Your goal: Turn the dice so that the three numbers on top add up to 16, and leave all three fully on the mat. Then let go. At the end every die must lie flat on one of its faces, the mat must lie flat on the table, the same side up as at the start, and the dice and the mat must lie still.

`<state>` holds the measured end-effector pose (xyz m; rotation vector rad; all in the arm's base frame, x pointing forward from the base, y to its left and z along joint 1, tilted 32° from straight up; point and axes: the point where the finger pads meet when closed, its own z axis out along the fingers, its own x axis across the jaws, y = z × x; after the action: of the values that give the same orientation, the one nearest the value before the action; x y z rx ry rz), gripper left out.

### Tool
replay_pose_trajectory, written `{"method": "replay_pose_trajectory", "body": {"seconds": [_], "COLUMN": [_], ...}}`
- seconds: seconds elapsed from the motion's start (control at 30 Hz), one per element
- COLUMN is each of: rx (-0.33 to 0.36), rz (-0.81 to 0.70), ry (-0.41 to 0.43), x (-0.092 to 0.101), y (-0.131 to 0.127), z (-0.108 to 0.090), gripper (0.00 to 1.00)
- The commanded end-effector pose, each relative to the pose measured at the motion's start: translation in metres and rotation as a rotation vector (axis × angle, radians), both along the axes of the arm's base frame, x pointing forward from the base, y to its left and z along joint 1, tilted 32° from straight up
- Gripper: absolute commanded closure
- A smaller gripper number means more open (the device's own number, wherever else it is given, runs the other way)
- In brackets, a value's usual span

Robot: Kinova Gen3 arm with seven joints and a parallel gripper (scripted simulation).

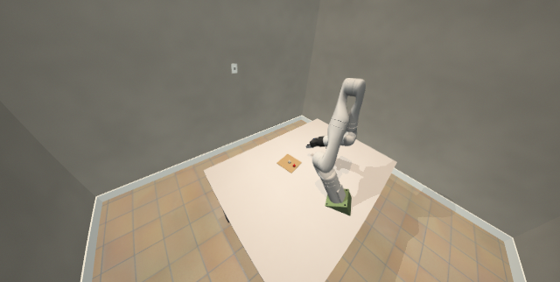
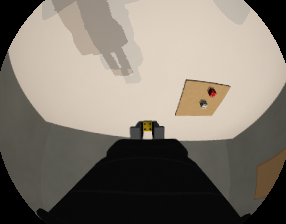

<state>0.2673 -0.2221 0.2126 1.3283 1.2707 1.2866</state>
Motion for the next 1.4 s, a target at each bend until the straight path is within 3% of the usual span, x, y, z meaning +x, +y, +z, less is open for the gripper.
{"method": "replay_pose_trajectory", "body": {"seconds": [0.0, 0.33, 0.97, 1.37], "rx": [0.043, 0.046, 0.047, 0.047], "rz": [-0.012, -0.023, -0.024, -0.024], "ry": [-0.055, -0.135, -0.143, -0.143], "x": [-0.001, -0.001, 0.002, 0.022], "y": [0.001, 0.001, 0.002, 0.008], "z": [-0.004, -0.005, -0.01, -0.043], "gripper": [0.66, 0.66, 0.66, 0.66]}}
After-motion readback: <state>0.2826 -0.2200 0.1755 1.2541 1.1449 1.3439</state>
